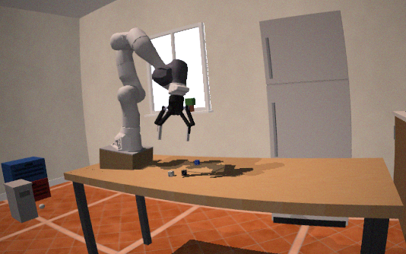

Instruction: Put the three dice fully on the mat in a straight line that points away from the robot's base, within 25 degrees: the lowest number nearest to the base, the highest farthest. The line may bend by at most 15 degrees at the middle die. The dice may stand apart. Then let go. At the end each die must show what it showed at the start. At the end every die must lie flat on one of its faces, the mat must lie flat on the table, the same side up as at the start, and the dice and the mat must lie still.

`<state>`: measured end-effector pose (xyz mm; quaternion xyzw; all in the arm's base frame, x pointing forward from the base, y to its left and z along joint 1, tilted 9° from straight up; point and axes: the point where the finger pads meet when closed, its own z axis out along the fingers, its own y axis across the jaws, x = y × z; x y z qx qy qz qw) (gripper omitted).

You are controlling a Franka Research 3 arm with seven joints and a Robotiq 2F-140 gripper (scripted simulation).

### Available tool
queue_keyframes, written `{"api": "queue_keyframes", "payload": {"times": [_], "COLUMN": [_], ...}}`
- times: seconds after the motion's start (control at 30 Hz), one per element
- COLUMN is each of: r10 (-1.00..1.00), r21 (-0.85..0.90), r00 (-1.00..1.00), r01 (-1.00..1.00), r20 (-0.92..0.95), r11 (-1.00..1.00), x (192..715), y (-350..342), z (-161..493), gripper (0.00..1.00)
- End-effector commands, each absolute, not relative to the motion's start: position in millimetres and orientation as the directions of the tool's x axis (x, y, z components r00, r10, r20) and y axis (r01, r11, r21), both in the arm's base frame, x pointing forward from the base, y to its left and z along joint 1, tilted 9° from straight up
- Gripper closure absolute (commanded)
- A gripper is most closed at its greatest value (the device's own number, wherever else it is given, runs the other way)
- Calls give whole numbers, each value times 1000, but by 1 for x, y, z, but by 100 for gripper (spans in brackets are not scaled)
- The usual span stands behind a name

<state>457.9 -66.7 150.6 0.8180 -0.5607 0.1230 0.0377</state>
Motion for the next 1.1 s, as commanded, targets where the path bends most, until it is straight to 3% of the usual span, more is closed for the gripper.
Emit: {"api": "queue_keyframes", "payload": {"times": [0.0,0.47,1.07], "r10": [-904,-979,-980], "r21": [-78,-147,-148], "r00": [355,200,197], "r01": [-921,-970,-970], "r20": [240,-27,-32], "r11": [-382,-194,-191], "x": [458,395,394], "y": [-64,-59,-59], "z": [150,109,108], "gripper": [0,0,0]}}
